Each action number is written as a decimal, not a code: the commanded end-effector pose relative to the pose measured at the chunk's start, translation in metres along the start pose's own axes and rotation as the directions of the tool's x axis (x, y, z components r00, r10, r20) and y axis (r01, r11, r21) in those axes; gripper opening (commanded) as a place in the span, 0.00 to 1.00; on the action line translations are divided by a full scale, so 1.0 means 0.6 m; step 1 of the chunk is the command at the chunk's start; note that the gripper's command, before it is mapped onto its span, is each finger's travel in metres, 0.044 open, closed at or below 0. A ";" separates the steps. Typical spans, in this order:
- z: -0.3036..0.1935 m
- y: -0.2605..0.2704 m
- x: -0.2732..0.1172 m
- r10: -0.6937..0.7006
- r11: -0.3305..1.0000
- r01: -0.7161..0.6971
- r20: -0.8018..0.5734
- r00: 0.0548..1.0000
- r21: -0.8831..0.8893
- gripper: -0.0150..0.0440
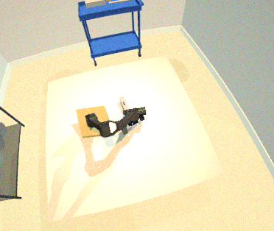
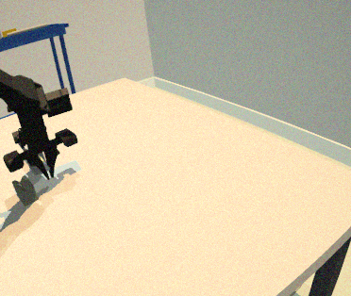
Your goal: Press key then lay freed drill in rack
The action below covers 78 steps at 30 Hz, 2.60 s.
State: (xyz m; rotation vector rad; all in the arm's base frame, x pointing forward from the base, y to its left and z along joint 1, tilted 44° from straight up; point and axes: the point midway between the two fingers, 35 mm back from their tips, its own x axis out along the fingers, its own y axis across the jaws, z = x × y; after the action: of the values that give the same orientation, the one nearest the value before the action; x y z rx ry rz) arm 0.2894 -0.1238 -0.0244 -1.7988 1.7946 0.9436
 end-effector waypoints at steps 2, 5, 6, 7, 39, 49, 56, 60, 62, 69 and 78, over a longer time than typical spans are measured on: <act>-0.003 0.000 0.000 0.000 1.000 0.000 0.000 1.000 0.000 0.30; -0.003 0.000 0.000 0.000 1.000 0.000 0.000 1.000 0.000 0.43; -0.003 0.000 0.000 0.000 1.000 0.000 0.000 1.000 0.000 0.48; -0.003 0.000 0.000 0.000 1.000 0.000 0.000 1.000 0.000 0.52; 0.018 -0.002 0.003 -0.008 1.000 0.008 -0.004 1.000 0.004 1.00; 0.023 -0.002 0.005 -0.008 1.000 0.008 -0.004 1.000 0.004 1.00; 0.025 -0.001 0.007 -0.008 1.000 0.008 -0.004 1.000 0.004 1.00; 0.025 -0.001 0.007 -0.008 1.000 0.008 -0.004 1.000 0.004 1.00; 0.026 -0.001 0.008 -0.008 1.000 0.008 -0.004 1.000 0.004 1.00; 0.023 -0.004 0.005 -0.014 1.000 0.014 -0.007 1.000 0.006 0.82; 0.023 -0.004 0.005 -0.014 1.000 0.014 -0.007 1.000 0.006 0.42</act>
State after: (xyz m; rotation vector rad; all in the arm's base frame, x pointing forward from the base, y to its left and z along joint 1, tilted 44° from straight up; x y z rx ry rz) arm 0.2888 -0.1160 -0.0362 -1.8103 1.7854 0.9276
